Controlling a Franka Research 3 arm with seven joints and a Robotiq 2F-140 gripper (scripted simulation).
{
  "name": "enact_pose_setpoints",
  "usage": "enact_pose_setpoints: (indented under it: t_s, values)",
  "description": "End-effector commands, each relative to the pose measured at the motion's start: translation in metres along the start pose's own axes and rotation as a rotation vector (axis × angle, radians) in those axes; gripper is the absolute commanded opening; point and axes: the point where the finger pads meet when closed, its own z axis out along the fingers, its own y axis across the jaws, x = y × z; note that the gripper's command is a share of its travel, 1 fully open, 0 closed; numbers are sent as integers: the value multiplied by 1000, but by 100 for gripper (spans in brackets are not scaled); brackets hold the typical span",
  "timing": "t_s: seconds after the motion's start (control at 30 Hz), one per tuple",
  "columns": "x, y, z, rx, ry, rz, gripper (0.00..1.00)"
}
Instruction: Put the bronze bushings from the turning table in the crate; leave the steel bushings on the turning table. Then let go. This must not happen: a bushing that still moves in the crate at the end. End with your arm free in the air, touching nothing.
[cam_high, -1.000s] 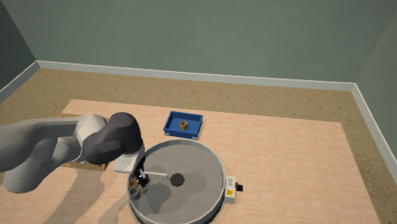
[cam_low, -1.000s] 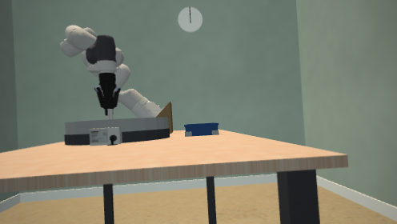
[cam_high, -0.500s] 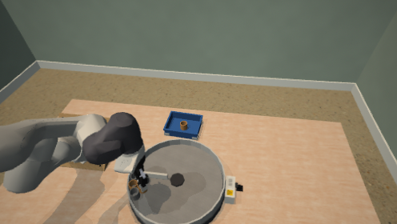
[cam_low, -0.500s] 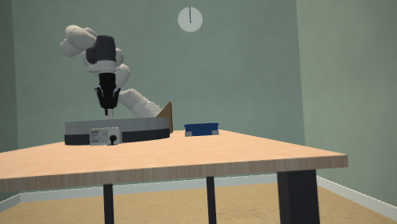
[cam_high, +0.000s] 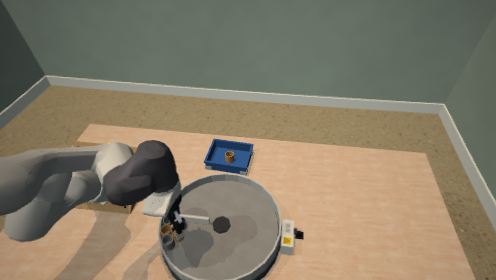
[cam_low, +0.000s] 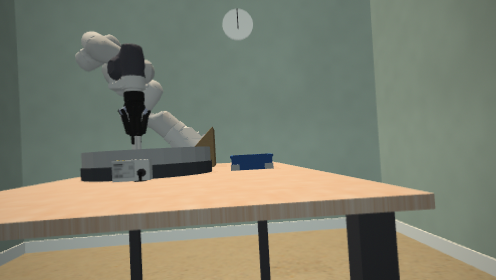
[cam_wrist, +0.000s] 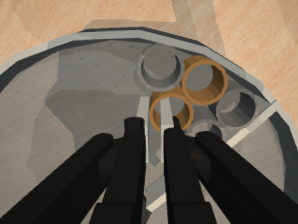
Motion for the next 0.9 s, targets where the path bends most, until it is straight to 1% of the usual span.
enact_pose_setpoints:
  t_s: [0.0,0.23,0.33,0.43,0.5,0.77,0.87]
  values:
    - [-1,0,1,3,-1,1,0]
    - [-1,0,0,3,-1,1,0]
    - [-1,0,-5,3,-1,1,0]
    - [-1,0,-14,3,-1,1,0]
    - [-1,0,-14,3,-1,1,0]
    - [0,0,-51,3,-1,1,0]
    - [0,0,-62,3,-1,1,0]
